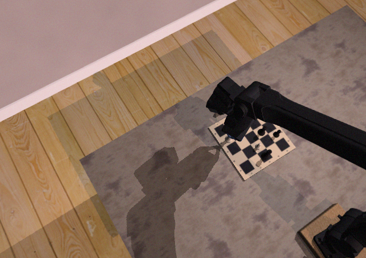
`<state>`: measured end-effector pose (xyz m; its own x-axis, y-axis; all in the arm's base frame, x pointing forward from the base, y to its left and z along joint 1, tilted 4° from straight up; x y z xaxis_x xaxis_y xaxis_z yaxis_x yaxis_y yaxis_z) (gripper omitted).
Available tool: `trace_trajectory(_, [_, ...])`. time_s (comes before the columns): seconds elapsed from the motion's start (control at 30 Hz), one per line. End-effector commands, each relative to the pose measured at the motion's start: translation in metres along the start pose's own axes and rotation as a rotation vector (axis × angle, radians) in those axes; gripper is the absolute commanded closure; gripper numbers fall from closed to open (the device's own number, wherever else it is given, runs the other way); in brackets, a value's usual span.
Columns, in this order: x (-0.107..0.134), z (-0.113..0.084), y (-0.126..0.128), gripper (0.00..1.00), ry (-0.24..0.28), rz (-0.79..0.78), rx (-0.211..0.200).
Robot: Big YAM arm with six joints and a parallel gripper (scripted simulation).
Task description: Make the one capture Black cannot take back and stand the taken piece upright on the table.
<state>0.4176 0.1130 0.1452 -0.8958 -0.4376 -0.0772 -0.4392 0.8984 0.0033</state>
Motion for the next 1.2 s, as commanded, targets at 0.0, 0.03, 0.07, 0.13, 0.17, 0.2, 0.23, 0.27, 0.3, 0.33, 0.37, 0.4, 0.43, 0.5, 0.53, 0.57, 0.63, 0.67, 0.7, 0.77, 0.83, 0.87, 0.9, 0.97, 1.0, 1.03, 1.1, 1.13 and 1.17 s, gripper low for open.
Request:
trace_trajectory(0.0, [0.000, -0.005, -0.003, 0.59, -0.031, -0.007, 0.003])
trace_trajectory(0.03, [0.000, -0.005, -0.003, 0.59, -0.031, -0.007, 0.003])
trace_trajectory(0.07, [0.000, -0.005, -0.003, 0.59, -0.031, -0.007, 0.003])
trace_trajectory(0.13, [0.000, -0.005, -0.003, 0.59, -0.031, -0.007, 0.003])
trace_trajectory(0.17, [0.000, -0.004, -0.003, 0.59, -0.030, -0.007, 0.003])
trace_trajectory(0.2, [0.000, -0.003, -0.003, 0.59, -0.028, -0.007, 0.003])
trace_trajectory(0.23, [0.000, -0.001, -0.003, 0.59, -0.024, -0.007, 0.002])
trace_trajectory(0.27, [0.000, 0.003, -0.003, 0.59, -0.017, -0.007, 0.000])
trace_trajectory(0.3, [0.000, 0.007, -0.003, 0.59, -0.008, -0.007, -0.002])
trace_trajectory(0.33, [0.000, 0.009, -0.003, 0.59, -0.008, -0.007, -0.002])
trace_trajectory(0.37, [0.000, 0.010, -0.003, 0.59, -0.008, -0.007, -0.002])
trace_trajectory(0.4, [0.000, 0.012, -0.003, 0.59, -0.008, -0.007, -0.002])
trace_trajectory(0.43, [0.000, 0.014, -0.002, 0.59, -0.008, -0.007, -0.002])
trace_trajectory(0.5, [0.000, 0.016, -0.002, 0.59, -0.008, -0.007, -0.002])
trace_trajectory(0.53, [0.000, 0.016, -0.002, 0.59, -0.008, -0.007, -0.002])
trace_trajectory(0.57, [0.000, 0.019, -0.002, 0.59, -0.008, -0.007, -0.002])
trace_trajectory(0.63, [0.000, 0.024, -0.002, 0.59, -0.007, -0.007, -0.002])
trace_trajectory(0.67, [0.000, 0.027, -0.001, 0.59, -0.007, -0.007, -0.002])
trace_trajectory(0.7, [0.000, 0.030, -0.001, 0.59, -0.007, -0.007, -0.002])
trace_trajectory(0.77, [0.000, 0.035, -0.001, 0.59, -0.007, -0.007, -0.002])
trace_trajectory(0.83, [0.000, 0.040, 0.000, 0.59, -0.007, -0.007, -0.002])
trace_trajectory(0.87, [0.000, 0.042, 0.000, 0.59, -0.007, -0.007, -0.002])
trace_trajectory(0.9, [0.000, 0.044, 0.000, 0.59, -0.007, -0.007, -0.002])
trace_trajectory(0.97, [0.000, 0.046, 0.000, 0.59, -0.007, -0.007, -0.002])
trace_trajectory(1.0, [0.000, 0.044, 0.000, 0.59, -0.014, -0.007, -0.001])
trace_trajectory(1.03, [-0.001, 0.040, 0.000, 0.59, -0.026, -0.007, 0.002])
trace_trajectory(1.1, [-0.001, 0.040, 0.000, 0.59, -0.026, -0.007, 0.002])
trace_trajectory(1.13, [-0.001, 0.039, 0.000, 0.59, -0.030, -0.007, 0.002])
trace_trajectory(1.17, [-0.001, 0.040, 0.000, 0.59, -0.027, -0.007, 0.002])
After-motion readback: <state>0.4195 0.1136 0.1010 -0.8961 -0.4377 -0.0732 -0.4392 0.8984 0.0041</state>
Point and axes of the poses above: the point where the finger pads meet when closed, its own z axis out along the fingers, its own y axis across the jaws, x = y × z, the point moved 6 cm from there along -z, back along the fingers, and after that the axes turned 4 degrees about z, right-handed, at the moved point
